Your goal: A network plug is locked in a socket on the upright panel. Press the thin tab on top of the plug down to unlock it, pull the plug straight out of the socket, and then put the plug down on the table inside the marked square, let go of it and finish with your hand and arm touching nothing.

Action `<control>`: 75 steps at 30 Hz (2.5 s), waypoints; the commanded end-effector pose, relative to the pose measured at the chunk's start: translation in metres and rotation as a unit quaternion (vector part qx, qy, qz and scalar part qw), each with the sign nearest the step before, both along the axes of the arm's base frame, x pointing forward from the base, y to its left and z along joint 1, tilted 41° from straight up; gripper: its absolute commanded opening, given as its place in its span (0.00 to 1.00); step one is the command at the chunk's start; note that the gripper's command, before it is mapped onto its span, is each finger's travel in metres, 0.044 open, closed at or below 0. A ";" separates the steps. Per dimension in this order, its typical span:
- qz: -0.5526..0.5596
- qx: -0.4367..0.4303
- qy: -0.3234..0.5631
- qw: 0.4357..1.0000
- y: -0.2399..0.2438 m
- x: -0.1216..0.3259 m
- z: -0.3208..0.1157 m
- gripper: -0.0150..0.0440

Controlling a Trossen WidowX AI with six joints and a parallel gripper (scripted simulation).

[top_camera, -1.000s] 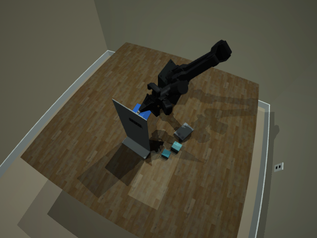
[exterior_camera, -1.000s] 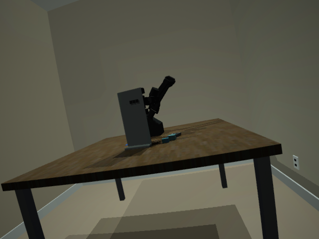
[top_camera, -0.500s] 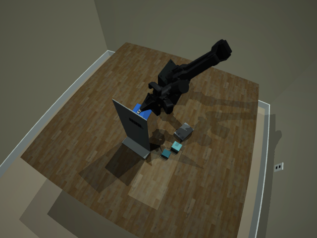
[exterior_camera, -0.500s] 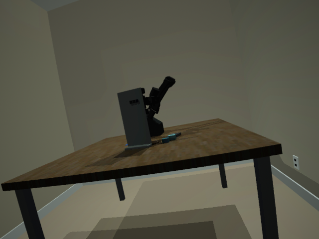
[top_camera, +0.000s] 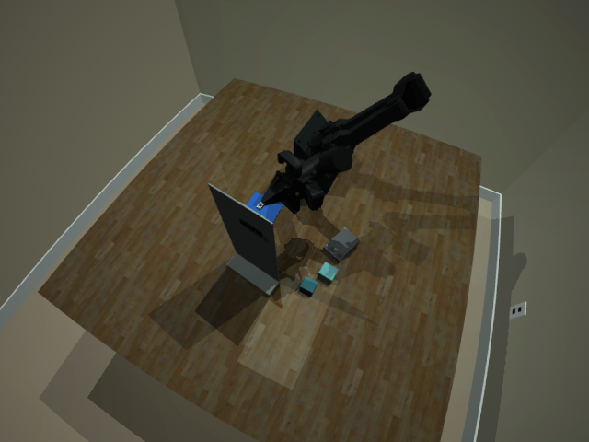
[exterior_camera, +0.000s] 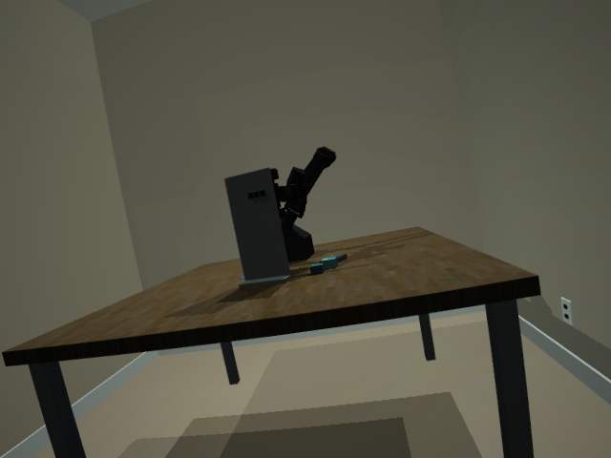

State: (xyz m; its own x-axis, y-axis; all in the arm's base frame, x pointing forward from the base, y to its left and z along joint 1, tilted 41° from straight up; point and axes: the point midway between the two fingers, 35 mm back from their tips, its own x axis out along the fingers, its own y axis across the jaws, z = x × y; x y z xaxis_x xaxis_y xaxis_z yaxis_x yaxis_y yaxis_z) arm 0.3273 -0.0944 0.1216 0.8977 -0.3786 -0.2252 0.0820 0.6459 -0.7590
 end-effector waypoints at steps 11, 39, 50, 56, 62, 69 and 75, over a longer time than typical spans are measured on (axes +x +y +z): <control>-0.001 -0.001 0.001 1.000 0.001 -0.006 0.000 0.25; 0.001 0.000 0.001 1.000 0.004 -0.014 0.002 0.25; 0.000 -0.001 0.003 1.000 -0.013 -0.022 0.020 0.25; 0.000 -0.001 0.003 1.000 -0.021 -0.029 0.031 0.25; -0.001 -0.002 0.003 1.000 -0.029 -0.037 0.041 0.25; 0.001 -0.002 0.007 1.000 -0.033 -0.041 0.045 0.25; 0.017 0.001 0.039 0.999 -0.033 -0.037 0.025 0.25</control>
State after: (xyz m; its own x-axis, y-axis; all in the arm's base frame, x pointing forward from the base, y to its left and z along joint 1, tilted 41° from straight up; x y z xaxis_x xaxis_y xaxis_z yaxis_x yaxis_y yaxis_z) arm 0.2883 -0.1273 0.1577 0.8933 -0.3656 -0.2614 0.0408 0.6452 -0.7629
